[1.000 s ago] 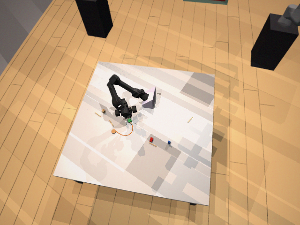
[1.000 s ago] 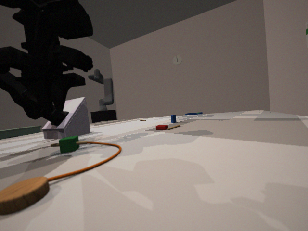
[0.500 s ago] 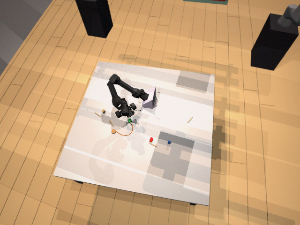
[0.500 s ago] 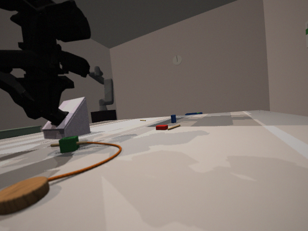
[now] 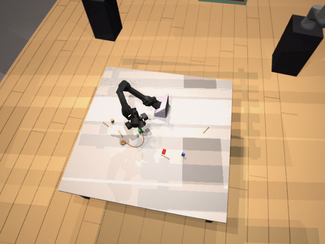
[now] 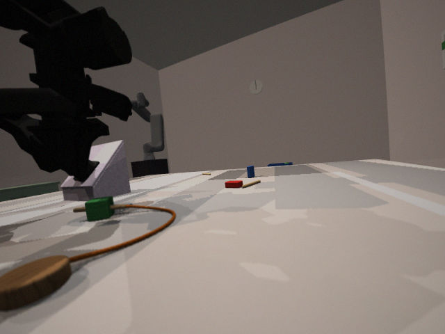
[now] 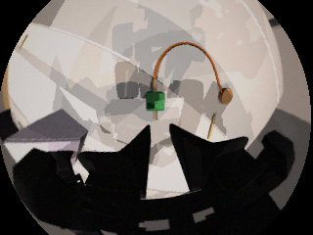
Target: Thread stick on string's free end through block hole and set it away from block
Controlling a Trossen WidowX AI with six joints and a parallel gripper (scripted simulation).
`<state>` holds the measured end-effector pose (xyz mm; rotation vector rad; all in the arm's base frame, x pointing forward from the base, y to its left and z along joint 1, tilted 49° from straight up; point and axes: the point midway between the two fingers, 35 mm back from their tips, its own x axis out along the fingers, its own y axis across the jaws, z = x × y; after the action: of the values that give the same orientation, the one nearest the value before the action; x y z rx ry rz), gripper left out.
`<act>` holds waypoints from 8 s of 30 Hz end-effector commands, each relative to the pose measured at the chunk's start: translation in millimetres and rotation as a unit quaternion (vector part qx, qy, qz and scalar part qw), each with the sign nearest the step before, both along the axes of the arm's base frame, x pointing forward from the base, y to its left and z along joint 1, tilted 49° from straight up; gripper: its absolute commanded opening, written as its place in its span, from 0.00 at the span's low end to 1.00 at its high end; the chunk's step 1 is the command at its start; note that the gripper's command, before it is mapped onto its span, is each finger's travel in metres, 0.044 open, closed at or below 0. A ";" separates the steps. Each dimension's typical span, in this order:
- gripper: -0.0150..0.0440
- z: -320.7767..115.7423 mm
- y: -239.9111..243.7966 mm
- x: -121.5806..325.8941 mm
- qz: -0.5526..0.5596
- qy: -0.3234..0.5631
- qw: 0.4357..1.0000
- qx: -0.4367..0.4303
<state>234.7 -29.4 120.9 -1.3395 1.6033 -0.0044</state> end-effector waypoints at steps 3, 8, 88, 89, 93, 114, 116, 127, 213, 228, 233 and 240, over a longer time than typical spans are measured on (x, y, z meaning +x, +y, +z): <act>0.46 -8.5 -9.2 0.2 0.001 0.005 1.000 -0.002; 0.46 -13.9 -15.1 1.4 0.001 0.005 1.000 -0.002; 0.25 -37.0 -53.3 9.6 0.034 -0.018 0.999 0.020; 0.25 -37.0 -53.4 9.6 0.034 -0.019 0.999 0.019; 0.25 -37.0 -53.4 9.6 0.034 -0.019 0.999 0.019; 0.25 -33.3 -58.0 3.3 0.033 -0.022 0.999 0.019; 0.25 -32.3 -59.5 1.8 0.033 -0.024 0.999 0.019; 0.25 -26.7 -67.3 -7.0 0.032 -0.030 0.999 0.015; 0.25 10.4 -120.0 -59.3 0.020 -0.024 0.999 0.026; 0.25 10.4 -120.0 -59.3 0.020 -0.024 0.999 0.026; 0.25 10.4 -120.0 -59.3 0.020 -0.024 0.999 0.026; 0.25 10.4 -120.0 -59.3 0.020 -0.024 0.999 0.026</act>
<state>176.1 -145.3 130.5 -1.3212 1.5119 0.0449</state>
